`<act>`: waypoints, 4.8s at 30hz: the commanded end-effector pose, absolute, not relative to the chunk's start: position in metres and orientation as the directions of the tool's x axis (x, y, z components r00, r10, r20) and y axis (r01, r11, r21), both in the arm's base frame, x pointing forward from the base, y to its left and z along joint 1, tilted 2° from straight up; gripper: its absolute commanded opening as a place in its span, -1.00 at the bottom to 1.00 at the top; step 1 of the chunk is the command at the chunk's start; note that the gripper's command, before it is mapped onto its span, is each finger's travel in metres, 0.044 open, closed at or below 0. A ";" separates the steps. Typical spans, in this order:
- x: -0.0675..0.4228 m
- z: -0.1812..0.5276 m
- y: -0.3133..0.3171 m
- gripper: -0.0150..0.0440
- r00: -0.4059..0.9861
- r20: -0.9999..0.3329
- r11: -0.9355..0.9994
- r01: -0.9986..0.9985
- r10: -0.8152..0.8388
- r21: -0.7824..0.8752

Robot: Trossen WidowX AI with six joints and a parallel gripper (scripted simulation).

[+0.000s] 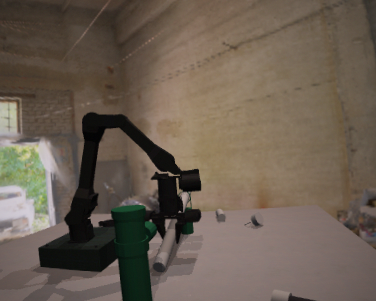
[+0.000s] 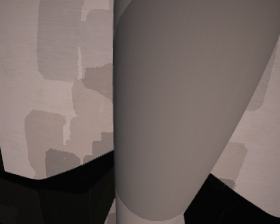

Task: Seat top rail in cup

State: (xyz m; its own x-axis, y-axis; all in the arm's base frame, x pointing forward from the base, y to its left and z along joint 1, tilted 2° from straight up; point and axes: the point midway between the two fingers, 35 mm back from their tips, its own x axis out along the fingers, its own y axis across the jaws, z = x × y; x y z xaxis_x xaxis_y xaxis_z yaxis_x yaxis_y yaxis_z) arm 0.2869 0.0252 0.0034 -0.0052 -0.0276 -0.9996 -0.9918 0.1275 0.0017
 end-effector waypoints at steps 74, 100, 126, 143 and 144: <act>0.283 0.077 -0.020 -0.49 -0.061 -0.950 0.120 -0.992 -0.307 0.025; 0.283 0.077 -0.020 -0.49 -0.061 -0.950 0.120 -0.992 -0.307 0.025; 0.283 0.074 -0.018 -0.49 -0.075 -0.951 0.122 -0.992 -0.301 0.040; 0.283 0.077 -0.021 -0.49 -0.075 -0.949 0.122 -0.992 -0.306 0.039; 0.283 0.077 -0.021 -0.49 -0.075 -0.949 0.122 -0.992 -0.306 0.039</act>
State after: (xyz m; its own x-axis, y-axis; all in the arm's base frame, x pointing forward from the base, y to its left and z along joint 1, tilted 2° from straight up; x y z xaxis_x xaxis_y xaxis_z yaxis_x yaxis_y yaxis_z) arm 0.2826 -0.0163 0.0736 -0.0779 -0.2919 -0.9533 -0.9914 0.1234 0.0432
